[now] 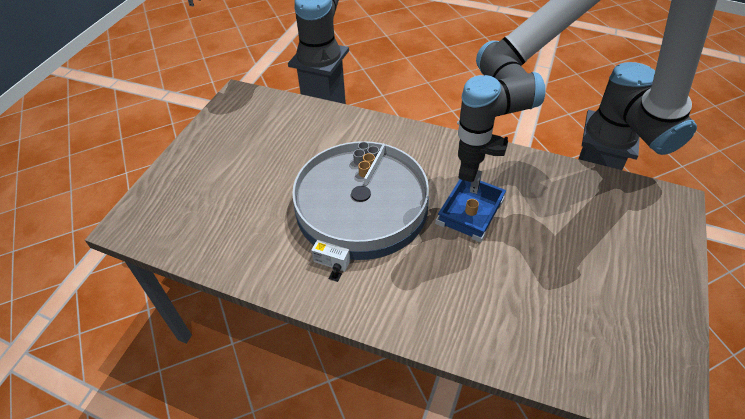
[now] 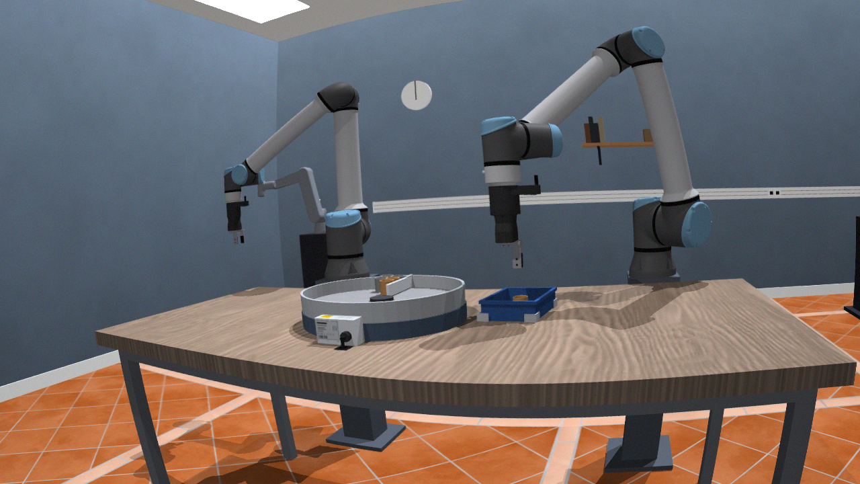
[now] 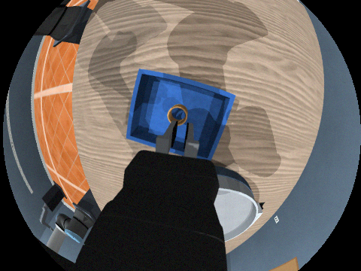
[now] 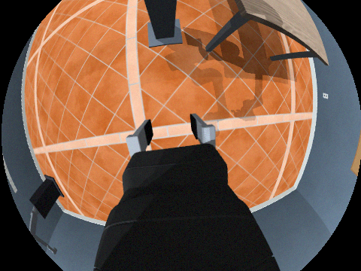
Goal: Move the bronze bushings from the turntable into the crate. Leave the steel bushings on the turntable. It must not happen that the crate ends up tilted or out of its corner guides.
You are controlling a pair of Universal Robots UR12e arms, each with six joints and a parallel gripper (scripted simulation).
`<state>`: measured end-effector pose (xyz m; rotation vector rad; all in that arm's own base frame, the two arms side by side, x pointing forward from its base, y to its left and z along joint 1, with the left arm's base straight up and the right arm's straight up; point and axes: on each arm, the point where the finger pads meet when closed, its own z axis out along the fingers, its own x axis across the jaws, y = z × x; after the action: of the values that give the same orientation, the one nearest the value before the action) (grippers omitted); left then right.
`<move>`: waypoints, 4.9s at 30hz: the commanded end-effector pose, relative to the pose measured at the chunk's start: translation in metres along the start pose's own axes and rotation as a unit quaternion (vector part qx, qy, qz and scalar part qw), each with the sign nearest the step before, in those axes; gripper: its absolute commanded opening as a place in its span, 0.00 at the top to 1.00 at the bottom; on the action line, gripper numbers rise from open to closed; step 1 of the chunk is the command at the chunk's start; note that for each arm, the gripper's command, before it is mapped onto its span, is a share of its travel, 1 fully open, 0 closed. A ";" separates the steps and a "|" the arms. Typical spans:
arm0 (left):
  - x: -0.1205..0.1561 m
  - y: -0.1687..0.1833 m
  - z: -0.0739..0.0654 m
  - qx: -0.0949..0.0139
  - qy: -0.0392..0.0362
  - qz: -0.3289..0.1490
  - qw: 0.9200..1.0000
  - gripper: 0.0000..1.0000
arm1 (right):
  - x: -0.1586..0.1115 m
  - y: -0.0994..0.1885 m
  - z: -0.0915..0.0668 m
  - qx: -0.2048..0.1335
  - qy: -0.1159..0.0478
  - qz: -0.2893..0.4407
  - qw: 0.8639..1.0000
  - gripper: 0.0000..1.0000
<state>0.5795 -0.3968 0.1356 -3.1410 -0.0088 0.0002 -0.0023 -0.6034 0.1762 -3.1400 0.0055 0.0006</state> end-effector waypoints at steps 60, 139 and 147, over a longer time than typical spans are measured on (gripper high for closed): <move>0.001 0.094 -0.001 -0.001 0.001 0.000 1.000 0.64 | 0.000 0.001 -0.001 -0.001 0.000 0.000 1.000 0.00; 0.006 0.357 -0.001 -0.001 0.001 0.000 1.000 0.64 | 0.000 0.001 -0.001 -0.001 0.000 0.000 1.000 0.00; 0.006 0.357 -0.001 -0.001 0.001 0.000 1.000 0.64 | 0.000 0.001 -0.001 -0.001 0.000 0.000 1.000 0.00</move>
<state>0.5873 -0.7528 0.1348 -3.1409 -0.0087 0.0003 -0.0023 -0.6034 0.1762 -3.1400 0.0055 0.0006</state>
